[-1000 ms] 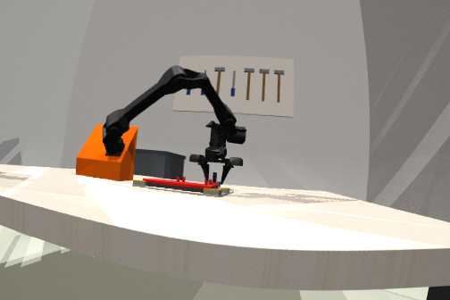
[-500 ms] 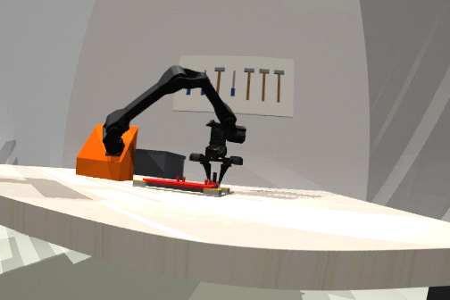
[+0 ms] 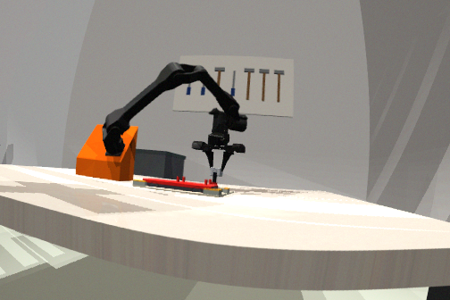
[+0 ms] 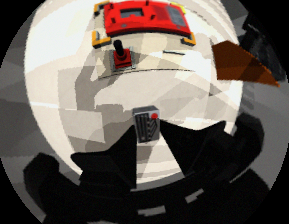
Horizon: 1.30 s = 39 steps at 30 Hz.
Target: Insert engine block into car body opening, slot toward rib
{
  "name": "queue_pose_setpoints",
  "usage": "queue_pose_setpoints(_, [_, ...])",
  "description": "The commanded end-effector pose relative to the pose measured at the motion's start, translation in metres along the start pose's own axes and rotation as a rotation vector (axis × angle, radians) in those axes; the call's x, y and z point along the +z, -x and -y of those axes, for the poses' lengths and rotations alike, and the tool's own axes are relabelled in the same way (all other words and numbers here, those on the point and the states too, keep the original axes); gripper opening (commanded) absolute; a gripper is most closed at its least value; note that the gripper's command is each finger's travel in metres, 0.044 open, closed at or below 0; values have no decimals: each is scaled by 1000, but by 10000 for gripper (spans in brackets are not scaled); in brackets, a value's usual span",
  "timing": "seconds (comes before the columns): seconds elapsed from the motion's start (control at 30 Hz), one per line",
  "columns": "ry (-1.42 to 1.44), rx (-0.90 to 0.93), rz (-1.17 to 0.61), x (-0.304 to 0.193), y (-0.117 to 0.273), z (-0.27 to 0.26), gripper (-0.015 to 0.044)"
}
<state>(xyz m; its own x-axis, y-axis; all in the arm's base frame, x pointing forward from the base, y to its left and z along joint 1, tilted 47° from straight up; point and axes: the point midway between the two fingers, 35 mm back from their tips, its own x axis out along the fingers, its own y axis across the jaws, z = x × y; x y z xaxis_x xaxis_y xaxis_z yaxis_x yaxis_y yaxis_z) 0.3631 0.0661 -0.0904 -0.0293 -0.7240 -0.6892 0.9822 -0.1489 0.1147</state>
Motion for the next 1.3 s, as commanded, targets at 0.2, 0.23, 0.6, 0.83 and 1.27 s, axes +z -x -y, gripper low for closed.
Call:
queue_pose_setpoints(0.2, [-7,-1,-6,1,33,-1,0])
queue_pose_setpoints(0.23, [-7,-1,-6,2,36,-1,0])
queue_pose_setpoints(0.6, [-7,-1,-3,6,72,3,0])
queue_pose_setpoints(0.83, [46,-2,-6,14,75,1,0])
queue_pose_setpoints(1.27, [326,1,-21,54,63,-12,0])
